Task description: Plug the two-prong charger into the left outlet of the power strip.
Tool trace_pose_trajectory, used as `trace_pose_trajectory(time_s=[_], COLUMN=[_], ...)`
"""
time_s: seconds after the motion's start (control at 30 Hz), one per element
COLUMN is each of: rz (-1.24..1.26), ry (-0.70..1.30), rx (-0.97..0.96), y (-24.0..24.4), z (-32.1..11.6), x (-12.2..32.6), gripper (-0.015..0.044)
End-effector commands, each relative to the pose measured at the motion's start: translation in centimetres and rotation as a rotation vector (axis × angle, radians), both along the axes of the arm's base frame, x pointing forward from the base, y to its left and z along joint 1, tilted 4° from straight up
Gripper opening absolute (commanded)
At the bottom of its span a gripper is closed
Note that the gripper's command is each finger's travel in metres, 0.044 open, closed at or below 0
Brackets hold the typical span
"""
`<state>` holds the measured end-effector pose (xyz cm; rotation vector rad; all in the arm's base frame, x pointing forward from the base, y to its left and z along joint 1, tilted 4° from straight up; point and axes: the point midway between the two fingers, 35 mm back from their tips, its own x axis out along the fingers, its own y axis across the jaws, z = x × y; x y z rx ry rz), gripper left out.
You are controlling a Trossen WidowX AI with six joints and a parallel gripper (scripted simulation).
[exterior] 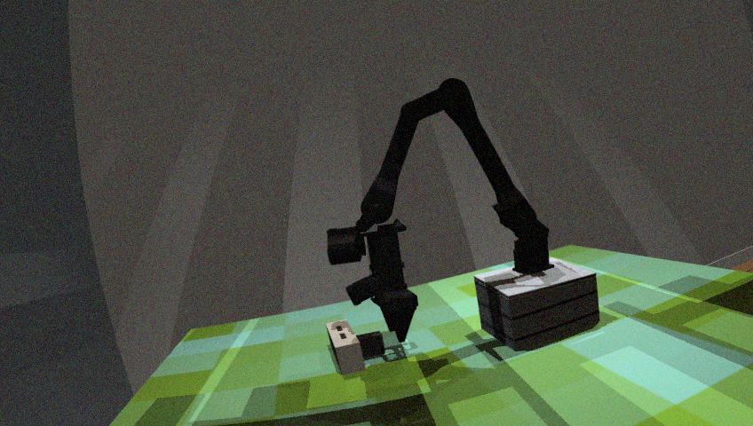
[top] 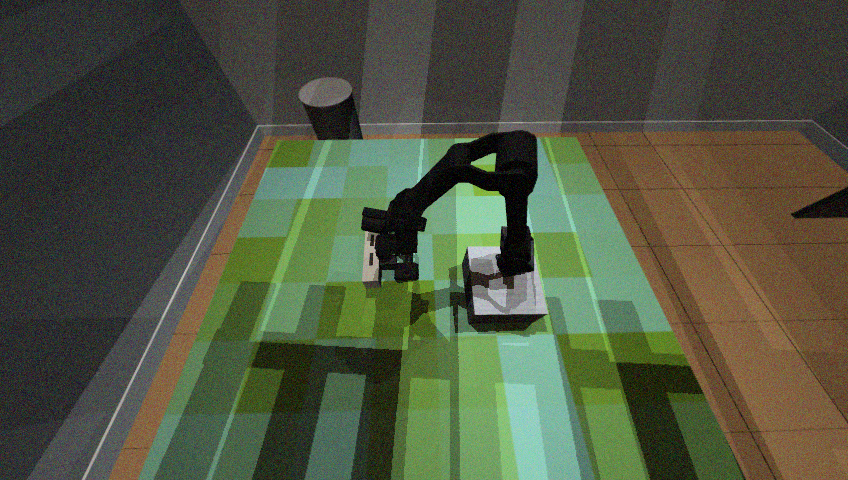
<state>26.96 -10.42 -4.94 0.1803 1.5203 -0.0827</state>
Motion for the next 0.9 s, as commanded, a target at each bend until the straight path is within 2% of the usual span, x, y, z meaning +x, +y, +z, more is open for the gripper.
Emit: trace_pose_trajectory(time_s=[0.0, 0.17, 0.87], rz=[-0.017, -0.021, -0.02], ry=[-0.208, -0.461, -0.471], rx=[-0.032, -0.083, -0.085], y=[-0.3, -0.5, -0.5], z=[2.7, 6.2, 6.3], x=[0.7, 1.2, 1.2], gripper=[0.044, 0.044, 0.044])
